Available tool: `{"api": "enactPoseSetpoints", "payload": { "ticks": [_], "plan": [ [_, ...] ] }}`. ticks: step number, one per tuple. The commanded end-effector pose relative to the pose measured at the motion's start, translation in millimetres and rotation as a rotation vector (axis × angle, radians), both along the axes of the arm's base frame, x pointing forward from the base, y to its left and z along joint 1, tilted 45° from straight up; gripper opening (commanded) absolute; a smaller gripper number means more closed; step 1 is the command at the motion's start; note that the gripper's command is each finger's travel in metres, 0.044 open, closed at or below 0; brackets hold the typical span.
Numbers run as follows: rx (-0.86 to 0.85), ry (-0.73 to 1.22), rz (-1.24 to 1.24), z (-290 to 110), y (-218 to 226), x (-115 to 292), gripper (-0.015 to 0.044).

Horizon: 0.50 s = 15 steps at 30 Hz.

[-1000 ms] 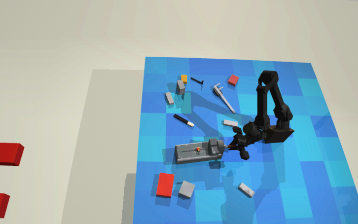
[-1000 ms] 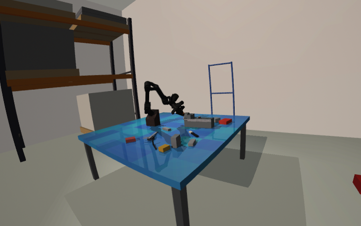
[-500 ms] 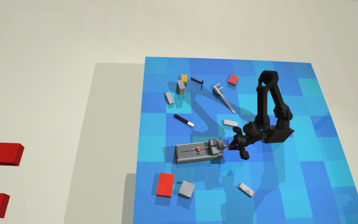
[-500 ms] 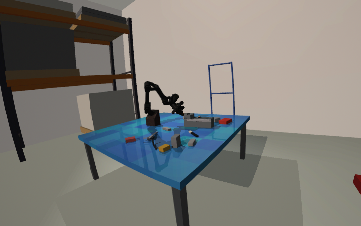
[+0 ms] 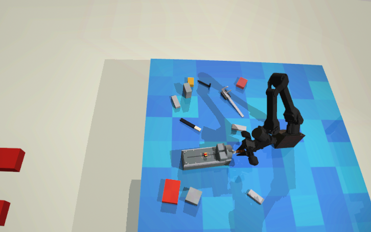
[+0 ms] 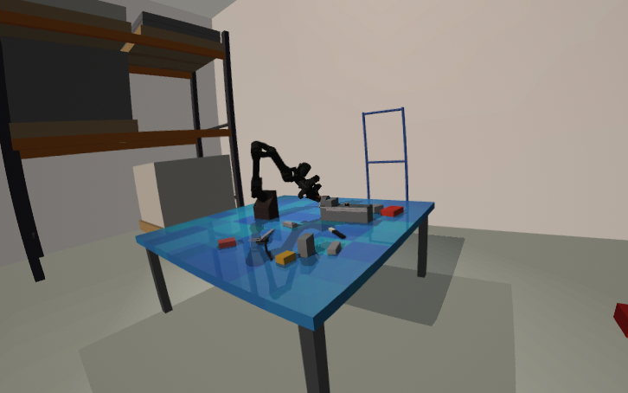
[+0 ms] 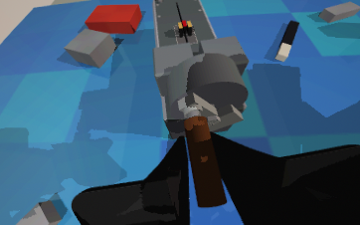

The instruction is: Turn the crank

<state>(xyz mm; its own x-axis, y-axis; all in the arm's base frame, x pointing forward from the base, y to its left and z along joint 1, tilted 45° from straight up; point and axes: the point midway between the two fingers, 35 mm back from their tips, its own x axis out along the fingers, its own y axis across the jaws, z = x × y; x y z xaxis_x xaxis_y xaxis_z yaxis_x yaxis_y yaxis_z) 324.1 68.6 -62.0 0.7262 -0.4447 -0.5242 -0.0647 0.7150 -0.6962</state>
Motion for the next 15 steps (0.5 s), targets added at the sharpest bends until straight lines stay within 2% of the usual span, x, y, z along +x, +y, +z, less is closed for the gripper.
{"api": "enactPoseSetpoints", "payload": {
  "ticks": [1, 11, 15],
  "plan": [
    [-0.001, 0.001, 0.000, -0.1, -0.2, -0.1, 0.0184],
    [-0.001, 0.001, 0.000, -0.1, -0.2, -0.1, 0.0440],
    [0.001, 0.002, -0.001, 5.6, 6.9, 0.5, 0.0440]
  ]
}}
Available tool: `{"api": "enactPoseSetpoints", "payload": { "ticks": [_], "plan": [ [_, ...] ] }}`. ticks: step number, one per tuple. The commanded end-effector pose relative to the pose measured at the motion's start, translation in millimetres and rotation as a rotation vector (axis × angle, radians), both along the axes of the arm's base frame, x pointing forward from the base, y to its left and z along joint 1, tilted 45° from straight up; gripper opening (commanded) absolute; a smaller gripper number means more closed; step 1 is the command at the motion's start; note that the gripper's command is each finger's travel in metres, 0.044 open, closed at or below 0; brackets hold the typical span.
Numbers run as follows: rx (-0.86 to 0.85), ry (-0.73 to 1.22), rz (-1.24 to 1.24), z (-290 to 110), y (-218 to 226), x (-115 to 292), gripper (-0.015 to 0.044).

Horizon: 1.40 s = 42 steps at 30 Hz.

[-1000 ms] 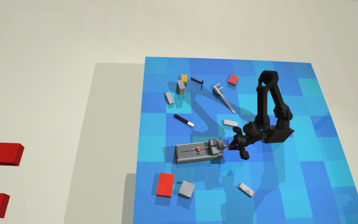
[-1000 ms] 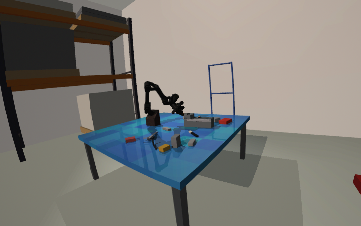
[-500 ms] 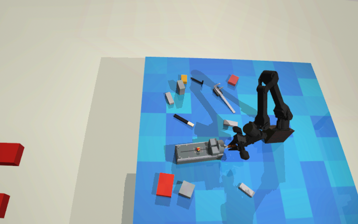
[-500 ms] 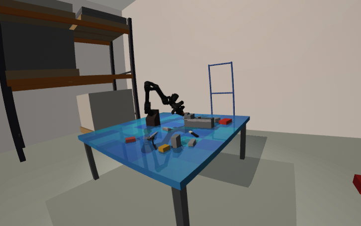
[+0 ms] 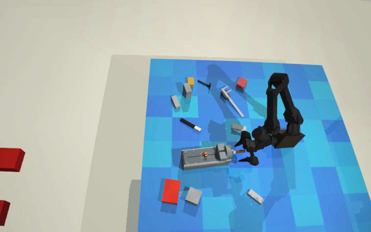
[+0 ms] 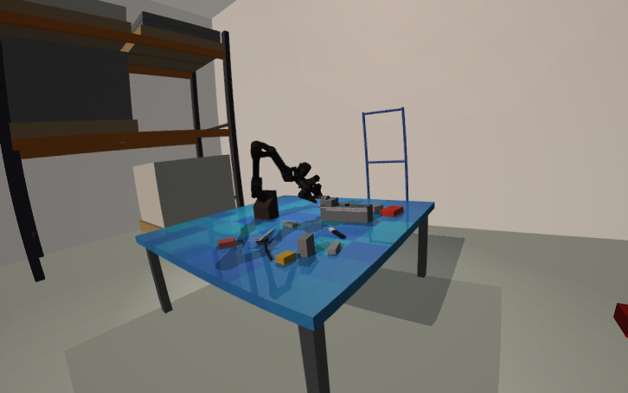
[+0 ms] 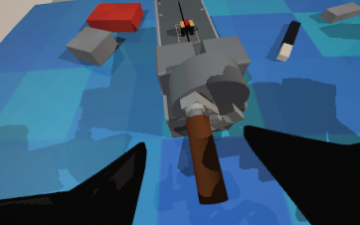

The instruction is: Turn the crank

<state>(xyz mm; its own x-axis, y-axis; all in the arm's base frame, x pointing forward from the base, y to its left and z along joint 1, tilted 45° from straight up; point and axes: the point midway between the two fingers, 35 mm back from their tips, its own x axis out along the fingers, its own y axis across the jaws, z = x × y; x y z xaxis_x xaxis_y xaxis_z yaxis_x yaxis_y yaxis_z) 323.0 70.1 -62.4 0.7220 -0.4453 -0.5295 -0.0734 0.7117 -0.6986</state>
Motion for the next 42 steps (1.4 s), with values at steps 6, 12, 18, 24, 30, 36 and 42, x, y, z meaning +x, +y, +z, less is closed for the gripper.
{"api": "enactPoseSetpoints", "payload": {
  "ticks": [6, 12, 18, 24, 30, 36, 42],
  "plan": [
    [0.007, -0.007, -0.003, 22, 22, 1, 0.0440],
    [0.007, -0.009, -0.002, 36, 34, 0, 0.0440],
    [0.009, -0.003, 0.001, 53, 56, 1, 0.0440],
    [0.007, 0.001, 0.003, 71, 73, -1, 0.0440],
    [-0.014, 0.061, 0.017, 77, 75, 28, 0.0440],
    [-0.035, 0.124, 0.039, 85, 72, 61, 0.0440],
    [-0.054, 0.182, 0.067, 95, 64, 93, 0.0440]
  ]
}}
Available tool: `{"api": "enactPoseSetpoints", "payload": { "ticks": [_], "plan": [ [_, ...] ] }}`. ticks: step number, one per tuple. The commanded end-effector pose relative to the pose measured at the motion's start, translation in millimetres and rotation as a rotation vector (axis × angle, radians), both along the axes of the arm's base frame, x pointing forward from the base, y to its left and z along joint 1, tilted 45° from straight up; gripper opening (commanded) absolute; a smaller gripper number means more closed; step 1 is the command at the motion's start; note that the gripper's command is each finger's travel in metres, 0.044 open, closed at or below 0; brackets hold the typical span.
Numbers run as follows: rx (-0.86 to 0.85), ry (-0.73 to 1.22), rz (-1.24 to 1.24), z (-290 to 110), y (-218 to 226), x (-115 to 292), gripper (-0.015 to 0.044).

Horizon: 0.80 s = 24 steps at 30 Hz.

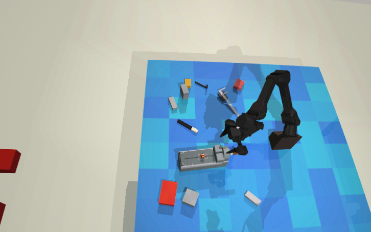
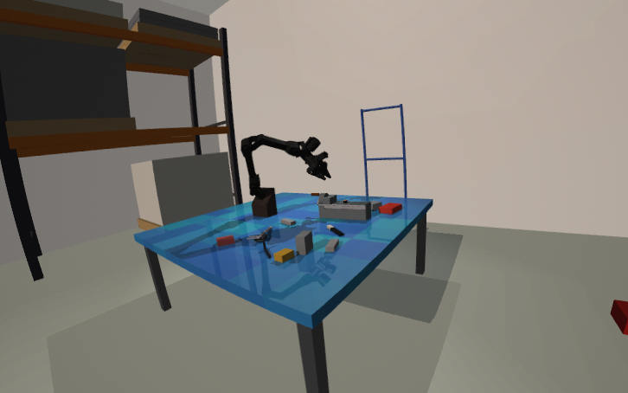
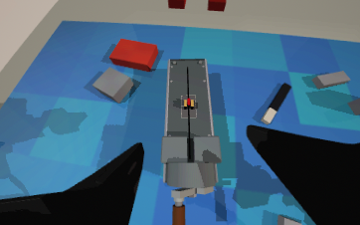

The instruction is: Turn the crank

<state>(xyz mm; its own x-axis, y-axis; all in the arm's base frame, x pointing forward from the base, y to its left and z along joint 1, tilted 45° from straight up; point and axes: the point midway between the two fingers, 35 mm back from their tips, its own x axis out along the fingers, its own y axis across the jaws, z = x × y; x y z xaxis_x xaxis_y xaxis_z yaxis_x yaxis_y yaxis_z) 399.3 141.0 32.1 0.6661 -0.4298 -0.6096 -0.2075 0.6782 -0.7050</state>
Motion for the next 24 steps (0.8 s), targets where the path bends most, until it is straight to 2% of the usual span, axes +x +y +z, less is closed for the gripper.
{"api": "enactPoseSetpoints", "payload": {
  "ticks": [1, 6, 16, 24],
  "plan": [
    [-0.019, 0.052, 0.020, 3, -8, 22, 0.0440],
    [-0.031, 0.090, 0.045, 10, -16, 45, 0.0440],
    [-0.033, 0.091, 0.046, -26, -52, 47, 0.0440],
    [-0.034, 0.091, 0.046, -27, -53, 47, 0.0440]
  ]
}}
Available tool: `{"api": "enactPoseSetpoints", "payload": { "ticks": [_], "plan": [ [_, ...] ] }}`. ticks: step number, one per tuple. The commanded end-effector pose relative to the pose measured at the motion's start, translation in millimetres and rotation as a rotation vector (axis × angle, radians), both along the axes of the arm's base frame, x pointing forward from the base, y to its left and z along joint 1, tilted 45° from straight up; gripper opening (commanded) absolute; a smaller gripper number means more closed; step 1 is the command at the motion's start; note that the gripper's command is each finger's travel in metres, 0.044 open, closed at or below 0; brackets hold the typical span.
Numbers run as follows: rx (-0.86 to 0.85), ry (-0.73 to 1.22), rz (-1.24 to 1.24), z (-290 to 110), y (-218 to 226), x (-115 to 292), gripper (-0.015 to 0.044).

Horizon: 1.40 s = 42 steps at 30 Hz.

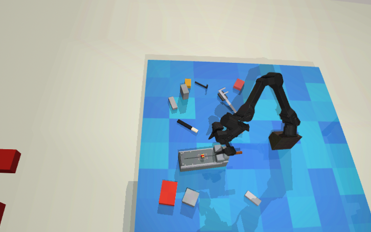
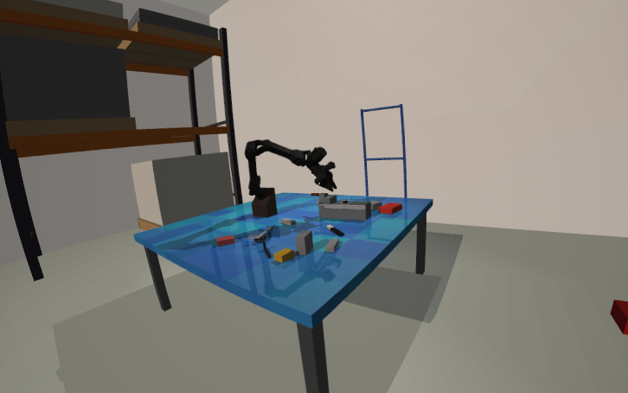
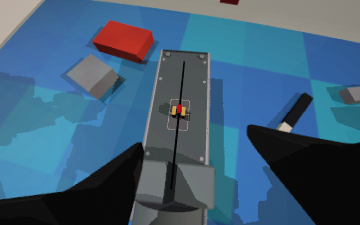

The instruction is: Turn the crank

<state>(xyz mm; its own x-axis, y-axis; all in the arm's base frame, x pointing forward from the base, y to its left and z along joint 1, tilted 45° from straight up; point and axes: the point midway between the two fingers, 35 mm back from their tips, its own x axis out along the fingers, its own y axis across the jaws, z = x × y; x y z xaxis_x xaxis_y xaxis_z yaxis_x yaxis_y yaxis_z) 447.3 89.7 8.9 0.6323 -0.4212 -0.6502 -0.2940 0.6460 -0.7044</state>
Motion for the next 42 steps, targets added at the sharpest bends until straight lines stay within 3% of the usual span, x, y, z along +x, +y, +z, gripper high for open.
{"api": "enactPoseSetpoints", "payload": {
  "ticks": [1, 13, 23, 42],
  "plan": [
    [-0.003, 0.008, 0.003, -4, -2, -1, 0.0440],
    [-0.003, 0.008, 0.003, -3, -1, -1, 0.0440],
    [0.001, 0.001, -0.001, 34, 35, -3, 0.0440],
    [0.054, -0.179, -0.085, 9, 56, -104, 0.0440]
  ]
}}
